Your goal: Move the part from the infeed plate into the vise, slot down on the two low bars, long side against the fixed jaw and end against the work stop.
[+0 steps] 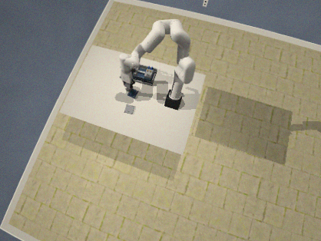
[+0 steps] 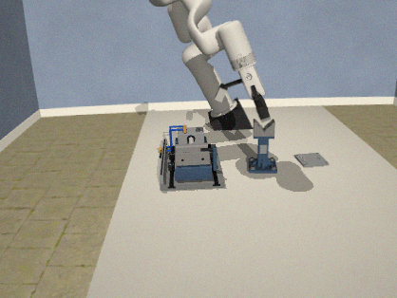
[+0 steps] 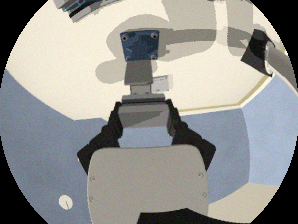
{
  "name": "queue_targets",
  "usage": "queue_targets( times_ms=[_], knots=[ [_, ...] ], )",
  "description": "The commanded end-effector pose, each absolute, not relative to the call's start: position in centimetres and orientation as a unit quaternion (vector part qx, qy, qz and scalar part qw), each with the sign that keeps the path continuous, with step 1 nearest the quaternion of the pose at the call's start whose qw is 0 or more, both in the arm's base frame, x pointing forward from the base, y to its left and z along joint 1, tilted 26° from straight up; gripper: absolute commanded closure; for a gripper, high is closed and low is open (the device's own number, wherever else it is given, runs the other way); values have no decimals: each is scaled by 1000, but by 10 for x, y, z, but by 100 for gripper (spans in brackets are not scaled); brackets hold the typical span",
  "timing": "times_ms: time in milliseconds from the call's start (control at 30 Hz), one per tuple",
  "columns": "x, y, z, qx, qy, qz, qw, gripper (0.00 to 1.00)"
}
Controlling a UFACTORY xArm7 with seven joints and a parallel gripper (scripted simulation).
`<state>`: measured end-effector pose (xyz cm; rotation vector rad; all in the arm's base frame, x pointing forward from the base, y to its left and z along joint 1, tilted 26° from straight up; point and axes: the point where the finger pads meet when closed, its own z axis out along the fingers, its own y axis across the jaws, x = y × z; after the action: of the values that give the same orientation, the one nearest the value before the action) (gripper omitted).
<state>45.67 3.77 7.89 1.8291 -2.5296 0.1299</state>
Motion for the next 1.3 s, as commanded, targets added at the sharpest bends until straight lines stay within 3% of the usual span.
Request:
queue_targets(
  times_ms=[0, 1267],
  knots=[
    [458, 39, 80, 588, -808, 23, -16, 100],
    [457, 35, 80, 585, -799, -58, -127, 100]
  ],
)
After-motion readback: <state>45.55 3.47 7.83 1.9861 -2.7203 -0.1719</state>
